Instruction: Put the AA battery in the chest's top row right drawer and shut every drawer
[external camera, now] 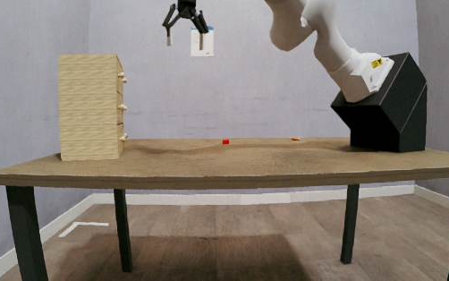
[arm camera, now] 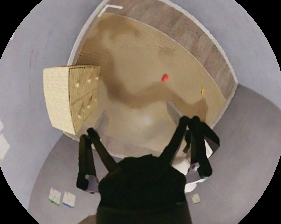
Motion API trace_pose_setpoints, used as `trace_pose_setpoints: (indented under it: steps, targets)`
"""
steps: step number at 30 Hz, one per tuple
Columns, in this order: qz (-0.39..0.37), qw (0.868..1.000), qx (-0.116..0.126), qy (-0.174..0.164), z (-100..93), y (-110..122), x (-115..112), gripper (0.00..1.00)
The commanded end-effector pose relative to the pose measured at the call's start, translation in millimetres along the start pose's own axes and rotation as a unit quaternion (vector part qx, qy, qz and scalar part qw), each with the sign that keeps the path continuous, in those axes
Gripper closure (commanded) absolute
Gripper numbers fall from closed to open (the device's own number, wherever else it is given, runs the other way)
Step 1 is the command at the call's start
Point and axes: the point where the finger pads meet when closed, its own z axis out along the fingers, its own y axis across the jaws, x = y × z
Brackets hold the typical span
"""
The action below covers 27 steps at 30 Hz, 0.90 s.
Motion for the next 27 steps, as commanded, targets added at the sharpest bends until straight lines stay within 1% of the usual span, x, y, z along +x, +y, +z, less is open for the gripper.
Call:
trace_pose_setpoints:
  steps: [1,9,16,18,27]
  targets:
    - [0.062,0.998,0.001,-0.003,0.5,-3.9,-1.7,0.00]
    - [0.133,0.991,0.001,-0.003,0.5,-4.3,-1.6,0.00]
    - [0.196,0.981,0.001,-0.003,0.6,-4.5,-1.5,0.00]
    - [0.196,0.981,0.001,-0.003,0.6,-4.5,-1.5,0.00]
    - [0.275,0.961,0.001,-0.003,0.6,-4.8,-1.3,0.00]
